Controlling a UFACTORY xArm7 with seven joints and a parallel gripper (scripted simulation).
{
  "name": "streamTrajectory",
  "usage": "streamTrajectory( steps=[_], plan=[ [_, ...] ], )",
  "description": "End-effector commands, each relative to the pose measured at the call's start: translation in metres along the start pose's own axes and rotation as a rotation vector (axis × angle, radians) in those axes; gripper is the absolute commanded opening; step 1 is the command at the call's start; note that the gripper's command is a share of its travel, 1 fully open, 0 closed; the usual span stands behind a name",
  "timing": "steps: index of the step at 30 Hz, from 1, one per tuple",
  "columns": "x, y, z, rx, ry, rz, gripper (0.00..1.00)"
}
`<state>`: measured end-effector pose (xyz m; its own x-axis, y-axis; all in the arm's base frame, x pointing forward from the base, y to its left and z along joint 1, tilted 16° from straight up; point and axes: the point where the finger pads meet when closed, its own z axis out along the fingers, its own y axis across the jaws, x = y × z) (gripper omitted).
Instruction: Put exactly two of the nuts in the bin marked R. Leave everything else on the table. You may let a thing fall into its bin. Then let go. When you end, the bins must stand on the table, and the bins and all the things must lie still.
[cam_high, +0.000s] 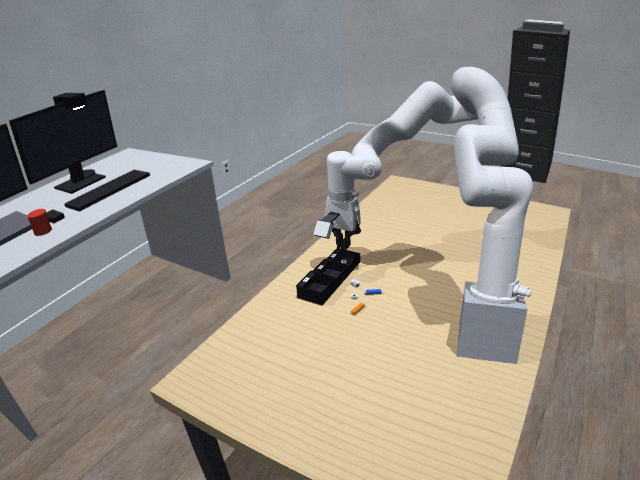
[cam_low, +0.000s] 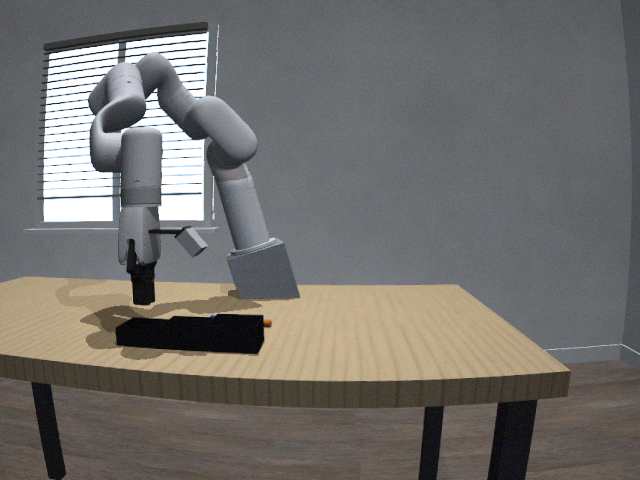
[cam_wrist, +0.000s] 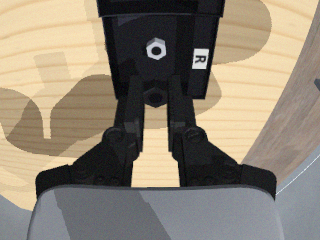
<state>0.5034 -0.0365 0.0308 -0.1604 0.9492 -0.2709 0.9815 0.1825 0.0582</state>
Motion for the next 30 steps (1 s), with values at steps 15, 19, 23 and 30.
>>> streamTrajectory(
  steps=[15,19,23,30],
  plan=[
    [0.001,-0.002,-0.002,-0.004,0.0,-0.001,0.0],
    [0.001,-0.003,-0.002,-0.004,0.0,-0.001,0.0],
    [0.001,-0.003,0.002,-0.004,0.0,-0.001,0.0],
    [0.001,-0.003,0.012,-0.004,0.0,-0.001,0.0]
  ],
)
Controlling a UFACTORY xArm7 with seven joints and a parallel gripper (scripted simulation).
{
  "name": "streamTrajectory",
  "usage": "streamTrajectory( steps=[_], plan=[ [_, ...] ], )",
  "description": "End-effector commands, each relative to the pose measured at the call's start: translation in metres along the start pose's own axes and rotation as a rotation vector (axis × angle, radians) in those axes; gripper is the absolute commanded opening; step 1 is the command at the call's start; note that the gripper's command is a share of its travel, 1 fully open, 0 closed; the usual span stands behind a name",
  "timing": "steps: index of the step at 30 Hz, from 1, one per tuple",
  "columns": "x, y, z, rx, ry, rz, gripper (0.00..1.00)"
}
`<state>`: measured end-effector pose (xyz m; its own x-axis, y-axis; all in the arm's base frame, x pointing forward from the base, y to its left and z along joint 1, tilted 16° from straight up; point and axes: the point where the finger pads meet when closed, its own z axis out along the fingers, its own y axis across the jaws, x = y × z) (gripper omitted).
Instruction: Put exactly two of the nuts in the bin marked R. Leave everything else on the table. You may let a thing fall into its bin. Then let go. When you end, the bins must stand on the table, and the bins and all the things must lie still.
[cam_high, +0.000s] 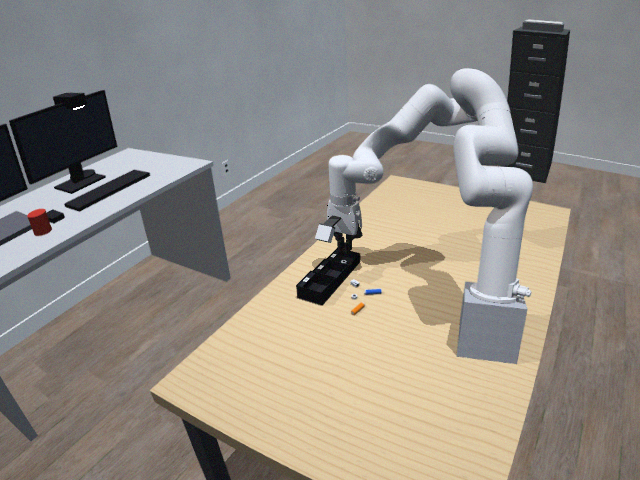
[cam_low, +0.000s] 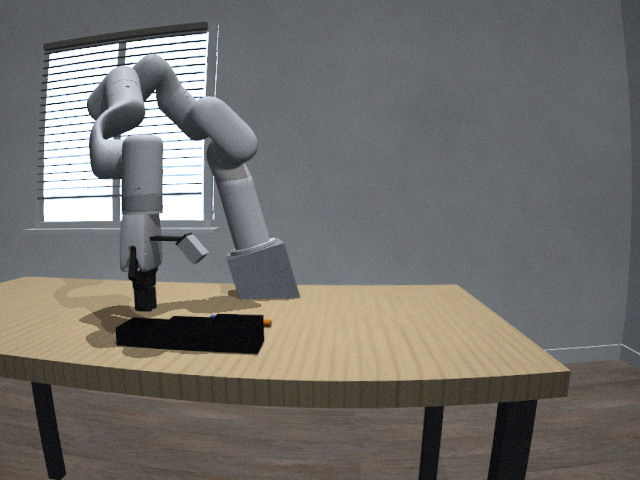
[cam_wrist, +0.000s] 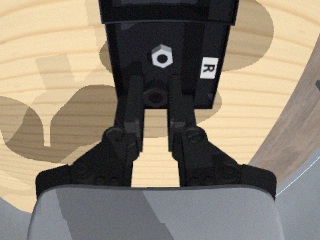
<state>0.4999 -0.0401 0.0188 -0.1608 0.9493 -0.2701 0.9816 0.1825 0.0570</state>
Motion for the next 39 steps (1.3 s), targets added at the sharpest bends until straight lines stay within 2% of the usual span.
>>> streamTrajectory(
  steps=[1,14,26,27,39],
  plan=[
    [0.0,0.002,0.002,-0.005,-0.001,-0.001,0.0],
    [0.0,0.002,0.028,-0.005,-0.001,-0.001,0.0],
    [0.0,0.002,0.029,-0.005,-0.001,-0.001,0.0],
    [0.0,0.002,0.029,-0.005,-0.001,-0.001,0.3],
    [0.0,0.002,0.029,-0.006,-0.001,-0.001,0.3]
  ],
)
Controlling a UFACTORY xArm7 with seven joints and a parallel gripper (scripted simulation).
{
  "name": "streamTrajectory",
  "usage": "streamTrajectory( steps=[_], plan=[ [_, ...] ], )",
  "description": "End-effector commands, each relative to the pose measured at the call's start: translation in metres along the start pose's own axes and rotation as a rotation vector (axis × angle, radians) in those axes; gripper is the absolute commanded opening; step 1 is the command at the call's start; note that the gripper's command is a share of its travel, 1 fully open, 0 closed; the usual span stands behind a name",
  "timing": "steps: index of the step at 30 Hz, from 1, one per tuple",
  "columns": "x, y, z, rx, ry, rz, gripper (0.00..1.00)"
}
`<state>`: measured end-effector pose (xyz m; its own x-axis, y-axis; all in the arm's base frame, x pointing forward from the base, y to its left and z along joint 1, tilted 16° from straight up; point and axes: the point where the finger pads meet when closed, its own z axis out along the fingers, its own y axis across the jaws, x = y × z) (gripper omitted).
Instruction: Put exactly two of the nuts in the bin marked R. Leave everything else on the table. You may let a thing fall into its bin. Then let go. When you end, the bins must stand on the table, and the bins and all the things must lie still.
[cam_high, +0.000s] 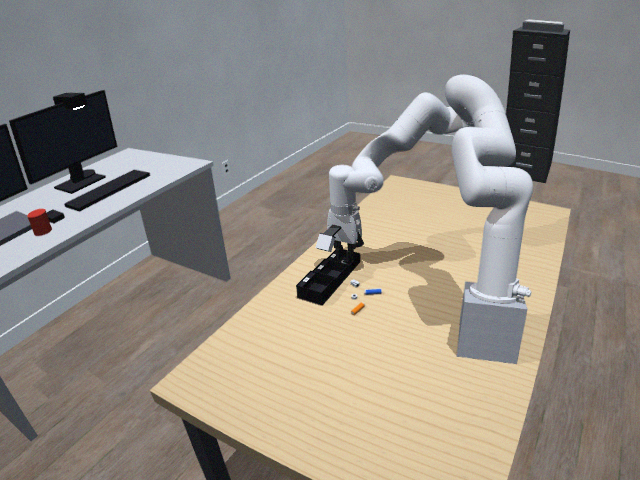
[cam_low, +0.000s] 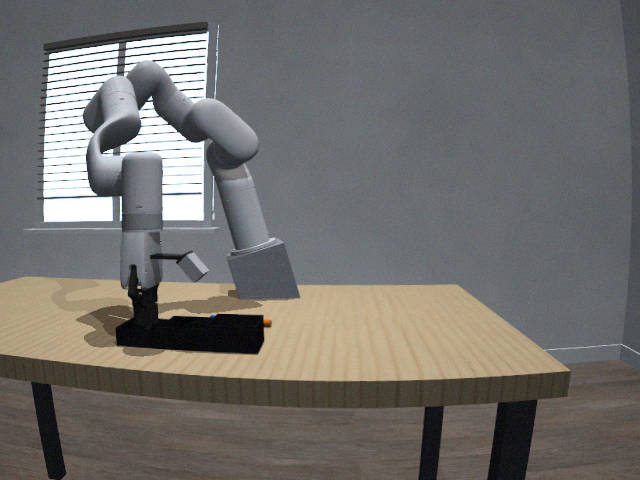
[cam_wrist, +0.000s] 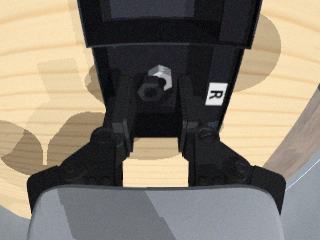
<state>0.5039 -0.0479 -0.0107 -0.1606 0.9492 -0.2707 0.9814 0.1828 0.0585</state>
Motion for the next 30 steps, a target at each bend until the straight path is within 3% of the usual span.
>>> streamTrajectory(
  steps=[1,30],
  plan=[
    [0.0,0.002,-0.002,-0.004,0.0,-0.001,0.3],
    [0.0,0.002,-0.033,-0.004,-0.001,-0.001,0.3]
  ],
)
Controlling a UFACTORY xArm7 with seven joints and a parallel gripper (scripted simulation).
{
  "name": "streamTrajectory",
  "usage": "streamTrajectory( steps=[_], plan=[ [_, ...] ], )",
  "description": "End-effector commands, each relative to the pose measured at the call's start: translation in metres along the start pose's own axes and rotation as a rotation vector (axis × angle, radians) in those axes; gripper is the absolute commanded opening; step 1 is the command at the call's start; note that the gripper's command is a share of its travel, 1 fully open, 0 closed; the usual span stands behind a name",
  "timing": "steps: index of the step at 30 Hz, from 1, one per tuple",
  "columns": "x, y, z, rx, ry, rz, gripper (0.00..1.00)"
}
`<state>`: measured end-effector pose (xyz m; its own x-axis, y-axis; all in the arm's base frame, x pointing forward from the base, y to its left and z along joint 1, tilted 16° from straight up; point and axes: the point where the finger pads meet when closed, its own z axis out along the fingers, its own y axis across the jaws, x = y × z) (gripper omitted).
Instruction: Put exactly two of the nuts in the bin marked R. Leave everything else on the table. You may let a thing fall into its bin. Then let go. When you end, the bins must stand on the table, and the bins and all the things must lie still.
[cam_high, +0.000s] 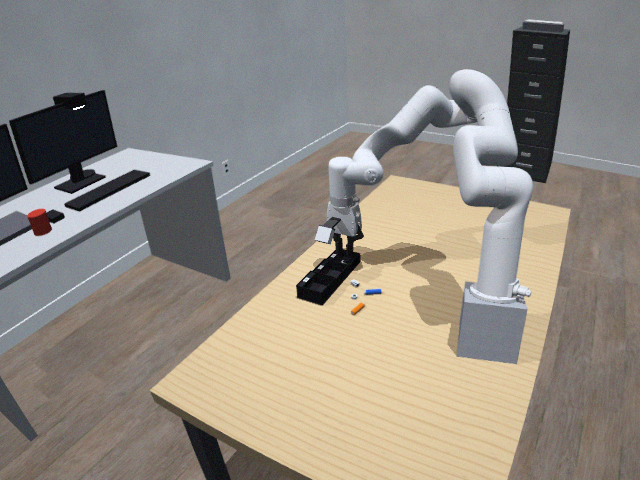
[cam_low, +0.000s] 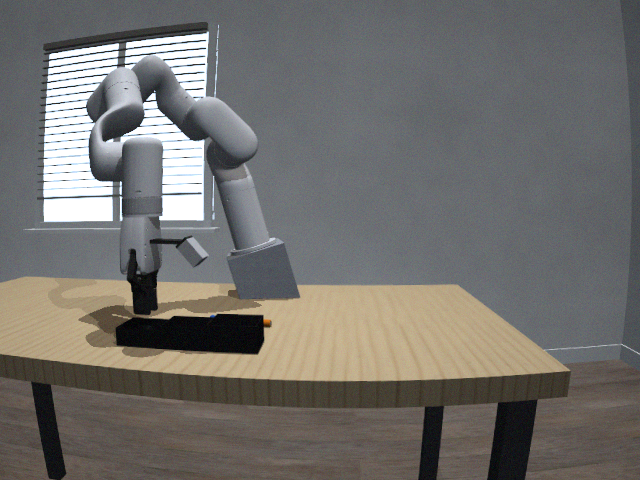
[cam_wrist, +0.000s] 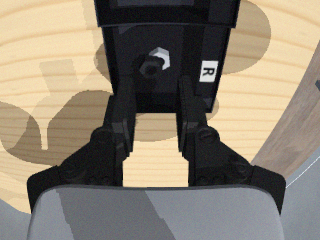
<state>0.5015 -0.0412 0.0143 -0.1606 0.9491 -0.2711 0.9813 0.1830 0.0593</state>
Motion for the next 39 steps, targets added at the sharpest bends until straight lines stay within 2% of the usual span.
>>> streamTrajectory(
  steps=[1,3,10,11,14,16,31,33,39],
  plan=[
    [0.0,0.001,-0.012,-0.003,0.0,-0.001,0.3],
    [0.0,0.001,-0.018,-0.003,0.0,-0.001,0.3],
    [0.0,0.001,-0.018,-0.003,0.0,-0.001,0.3],
    [0.0,0.001,-0.022,-0.003,0.0,-0.001,1.0],
    [0.0,0.001,-0.034,-0.003,0.0,-0.001,1.0],
    [0.0,0.001,-0.034,-0.003,0.0,-0.001,1.0],
    [0.0,0.001,-0.094,-0.003,0.0,-0.001,1.0],
    [0.0,0.001,-0.094,-0.003,0.0,-0.001,1.0],
    [0.0,0.001,-0.118,-0.003,0.0,0.0,1.0]
  ],
)
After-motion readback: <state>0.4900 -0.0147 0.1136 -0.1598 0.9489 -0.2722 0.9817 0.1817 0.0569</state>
